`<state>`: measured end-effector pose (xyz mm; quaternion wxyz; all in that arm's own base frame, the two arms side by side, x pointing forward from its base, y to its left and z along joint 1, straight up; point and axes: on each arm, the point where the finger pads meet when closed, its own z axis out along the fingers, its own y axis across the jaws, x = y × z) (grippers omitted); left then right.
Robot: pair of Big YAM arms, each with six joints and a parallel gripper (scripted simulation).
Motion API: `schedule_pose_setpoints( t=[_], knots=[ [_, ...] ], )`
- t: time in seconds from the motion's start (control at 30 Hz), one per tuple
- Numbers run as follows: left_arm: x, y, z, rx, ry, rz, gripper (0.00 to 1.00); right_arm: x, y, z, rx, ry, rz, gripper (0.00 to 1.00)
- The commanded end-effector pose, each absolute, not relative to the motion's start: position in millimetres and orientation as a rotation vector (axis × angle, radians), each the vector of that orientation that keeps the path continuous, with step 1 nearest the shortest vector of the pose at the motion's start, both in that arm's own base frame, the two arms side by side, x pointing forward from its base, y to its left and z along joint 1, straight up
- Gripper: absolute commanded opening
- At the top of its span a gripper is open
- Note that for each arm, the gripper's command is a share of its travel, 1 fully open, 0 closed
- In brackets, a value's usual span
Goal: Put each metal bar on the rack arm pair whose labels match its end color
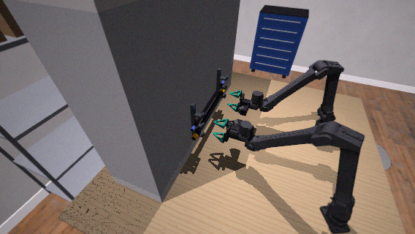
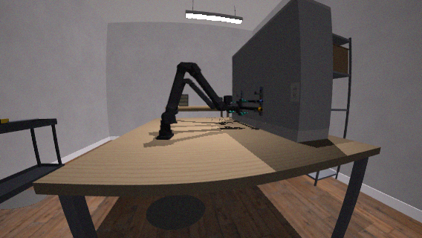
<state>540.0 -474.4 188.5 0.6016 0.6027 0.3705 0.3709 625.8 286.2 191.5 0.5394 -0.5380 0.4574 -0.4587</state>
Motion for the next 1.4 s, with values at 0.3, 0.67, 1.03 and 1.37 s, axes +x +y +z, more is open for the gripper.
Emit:
schedule_pose_setpoints(
  t=[0.3, 0.67, 1.03, 1.37],
  knots=[
    [560.6, -481.3, 240.0, 1.28, 0.836, 0.868, 1.0, 641.8, 288.1, 221.1, -1.209, 1.065, -1.099, 1.0],
    [560.6, -481.3, 258.1, 1.28, 0.836, 0.868, 1.0, 641.7, 288.0, 237.7, -1.211, 1.066, -1.098, 1.0],
    [559.9, -480.6, 273.1, 1.283, 0.837, 0.867, 1.0, 640.8, 287.4, 252.5, -1.207, 1.065, -1.098, 1.0],
    [559.2, -480.0, 286.4, 1.287, 0.838, 0.867, 1.0, 639.9, 287.0, 265.8, -1.203, 1.064, -1.098, 1.0]
  ],
)
